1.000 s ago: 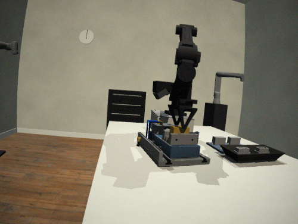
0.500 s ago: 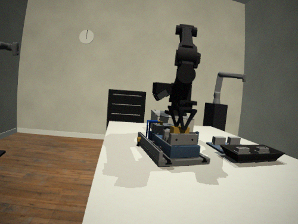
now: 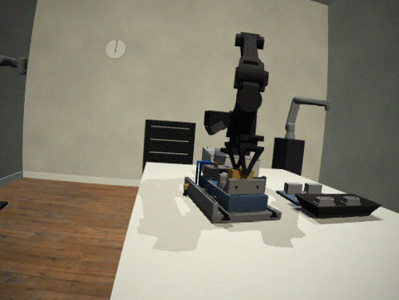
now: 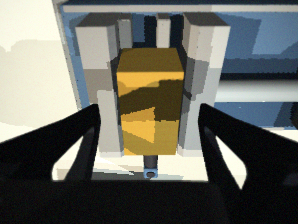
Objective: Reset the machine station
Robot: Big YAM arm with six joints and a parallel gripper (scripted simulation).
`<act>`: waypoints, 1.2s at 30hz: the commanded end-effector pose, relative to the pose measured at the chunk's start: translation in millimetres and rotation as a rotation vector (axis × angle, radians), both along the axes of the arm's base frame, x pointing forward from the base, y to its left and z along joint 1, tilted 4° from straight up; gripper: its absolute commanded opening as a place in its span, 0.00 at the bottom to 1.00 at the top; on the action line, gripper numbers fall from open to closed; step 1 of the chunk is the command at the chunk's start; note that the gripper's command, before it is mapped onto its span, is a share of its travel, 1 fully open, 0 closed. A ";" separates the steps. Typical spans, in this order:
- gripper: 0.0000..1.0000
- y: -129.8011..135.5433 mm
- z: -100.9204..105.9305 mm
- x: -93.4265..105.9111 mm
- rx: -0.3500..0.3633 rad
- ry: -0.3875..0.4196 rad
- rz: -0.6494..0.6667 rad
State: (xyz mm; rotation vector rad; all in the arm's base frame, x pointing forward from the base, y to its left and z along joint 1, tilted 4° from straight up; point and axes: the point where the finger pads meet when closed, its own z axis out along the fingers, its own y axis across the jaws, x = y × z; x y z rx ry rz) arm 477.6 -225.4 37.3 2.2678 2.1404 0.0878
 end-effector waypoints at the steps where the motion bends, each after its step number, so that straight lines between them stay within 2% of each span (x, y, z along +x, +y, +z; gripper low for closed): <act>1: 0.64 -5.3 -1.8 5.9 -0.007 -0.017 -0.008; 8: 0.64 -4.0 -6.0 3.7 -0.004 -0.009 -0.008; 36: 0.64 -6.5 4.3 8.9 -0.014 -0.030 -0.008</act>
